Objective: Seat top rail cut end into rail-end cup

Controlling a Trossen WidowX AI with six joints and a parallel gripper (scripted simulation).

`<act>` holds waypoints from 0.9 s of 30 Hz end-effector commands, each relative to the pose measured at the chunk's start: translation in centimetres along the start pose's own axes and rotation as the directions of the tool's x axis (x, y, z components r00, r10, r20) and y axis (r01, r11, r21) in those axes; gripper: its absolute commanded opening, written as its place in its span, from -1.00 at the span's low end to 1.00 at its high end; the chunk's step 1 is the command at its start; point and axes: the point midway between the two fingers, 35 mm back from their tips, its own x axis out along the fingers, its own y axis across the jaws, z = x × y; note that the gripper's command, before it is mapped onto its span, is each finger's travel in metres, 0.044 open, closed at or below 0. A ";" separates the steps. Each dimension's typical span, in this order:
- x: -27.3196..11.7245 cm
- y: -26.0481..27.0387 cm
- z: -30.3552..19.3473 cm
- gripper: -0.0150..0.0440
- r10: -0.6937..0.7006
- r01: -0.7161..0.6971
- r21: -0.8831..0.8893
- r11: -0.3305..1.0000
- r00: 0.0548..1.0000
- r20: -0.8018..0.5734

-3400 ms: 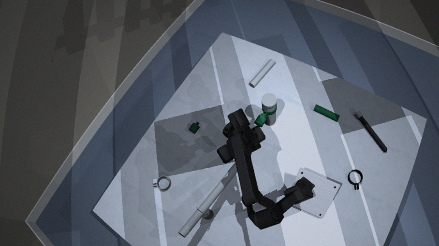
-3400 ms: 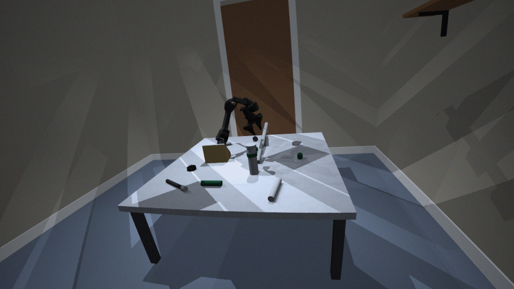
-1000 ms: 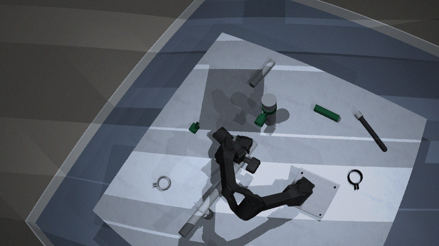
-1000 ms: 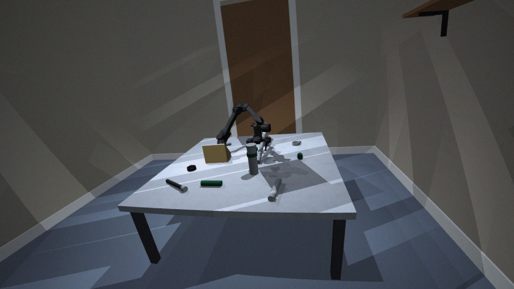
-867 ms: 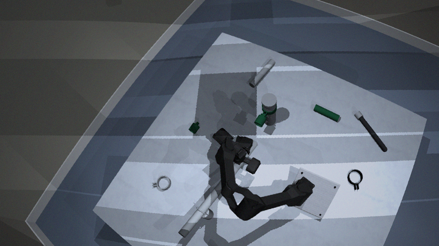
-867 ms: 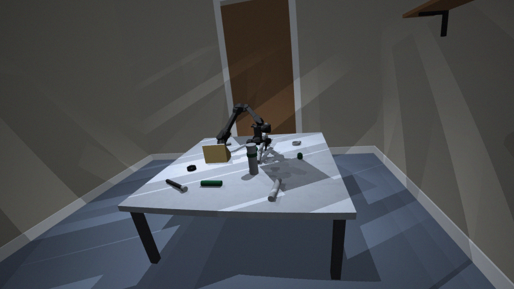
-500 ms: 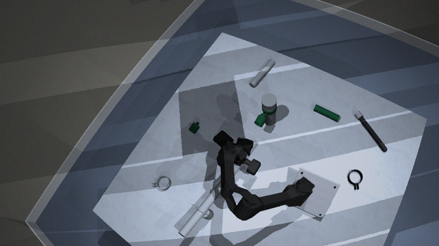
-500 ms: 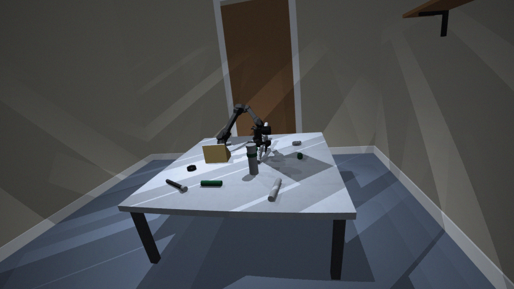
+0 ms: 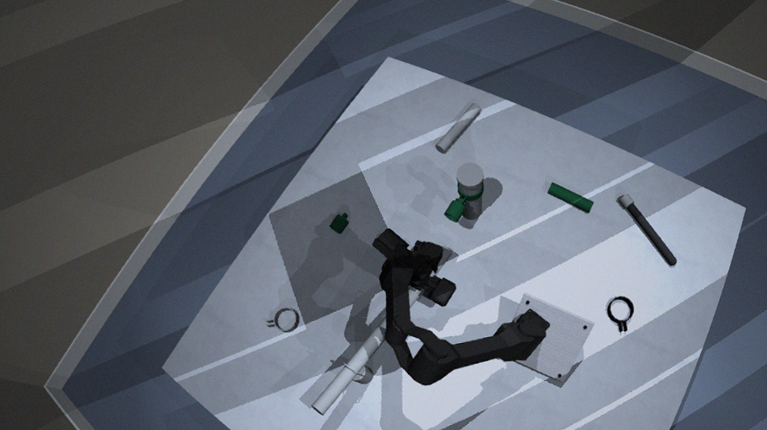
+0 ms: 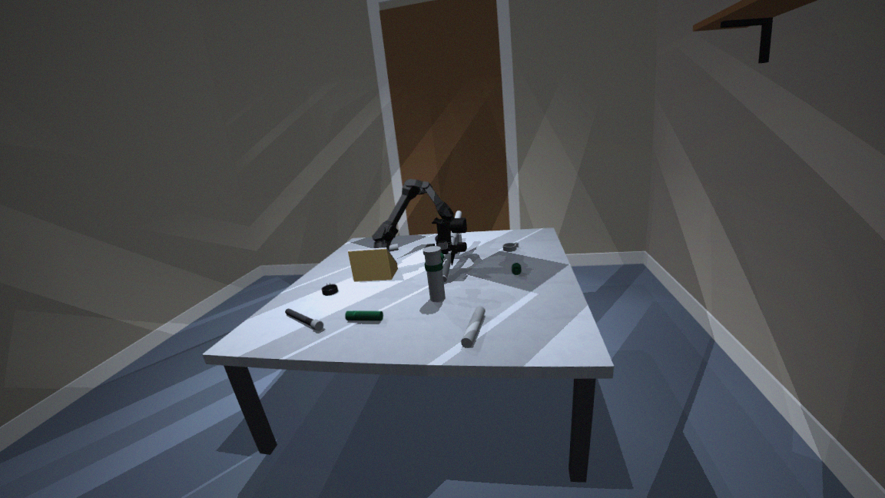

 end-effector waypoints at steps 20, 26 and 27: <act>-4.5 0.8 1.3 -0.49 0.000 0.002 -0.012 1.000 0.989 0.148; -8.3 0.8 2.2 -0.49 -0.006 0.013 -0.022 1.000 0.961 0.277; -8.5 0.8 2.3 -0.49 -0.006 0.013 -0.022 1.000 0.960 0.281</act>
